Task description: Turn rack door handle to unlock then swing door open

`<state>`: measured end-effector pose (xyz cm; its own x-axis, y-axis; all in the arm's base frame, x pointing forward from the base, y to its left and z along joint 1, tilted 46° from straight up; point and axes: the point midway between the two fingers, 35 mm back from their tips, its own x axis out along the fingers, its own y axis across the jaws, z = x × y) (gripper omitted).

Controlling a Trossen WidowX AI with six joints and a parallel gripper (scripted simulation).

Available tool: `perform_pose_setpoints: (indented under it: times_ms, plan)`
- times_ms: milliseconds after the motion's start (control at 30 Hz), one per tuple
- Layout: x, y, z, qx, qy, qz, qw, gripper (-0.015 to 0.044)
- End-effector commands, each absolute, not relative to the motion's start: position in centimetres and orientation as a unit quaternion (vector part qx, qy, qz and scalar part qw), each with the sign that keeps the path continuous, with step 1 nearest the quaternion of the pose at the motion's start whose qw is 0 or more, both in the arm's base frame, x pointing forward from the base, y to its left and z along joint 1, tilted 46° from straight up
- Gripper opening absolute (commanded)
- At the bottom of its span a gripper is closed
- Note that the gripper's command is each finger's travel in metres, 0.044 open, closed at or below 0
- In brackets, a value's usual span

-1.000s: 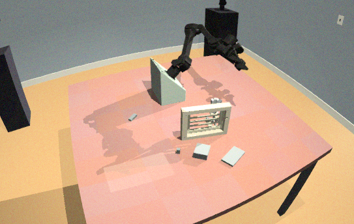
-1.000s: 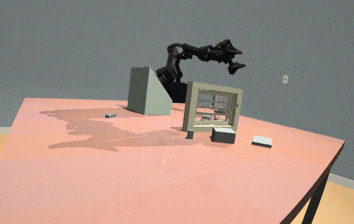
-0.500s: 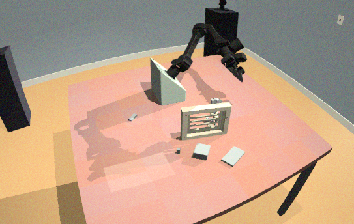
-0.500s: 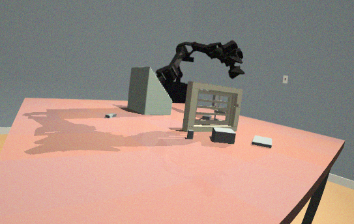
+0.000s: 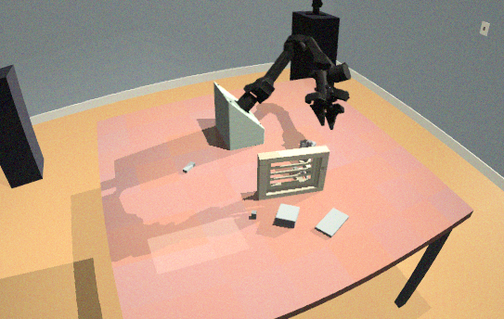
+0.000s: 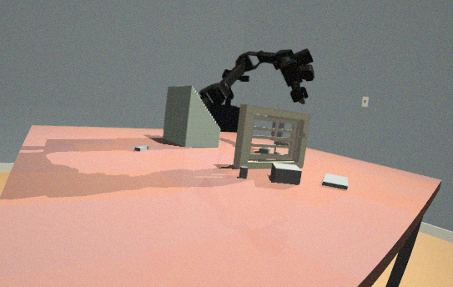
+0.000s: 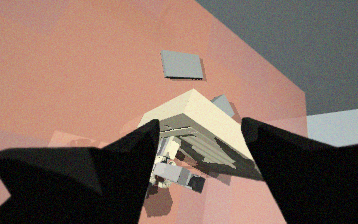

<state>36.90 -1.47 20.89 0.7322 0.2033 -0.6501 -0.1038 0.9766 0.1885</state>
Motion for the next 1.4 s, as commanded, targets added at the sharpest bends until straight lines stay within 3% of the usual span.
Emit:
perform_pose_setpoints:
  times_ms: [0, 767, 1067, 1367]
  plan:
    - [37.0, -1.6, 19.6, 0.088, 0.397, 0.096, 0.909, 0.0297]
    - [35.4, -2.7, 14.5, 0.275, 0.596, 0.157, 0.738, 0.0297]
    - [34.9, -3.3, 14.0, 0.367, 0.637, 0.171, 0.656, 0.0297]
    - [35.0, -2.9, 13.5, 0.374, 0.639, 0.172, 0.650, 0.0297]
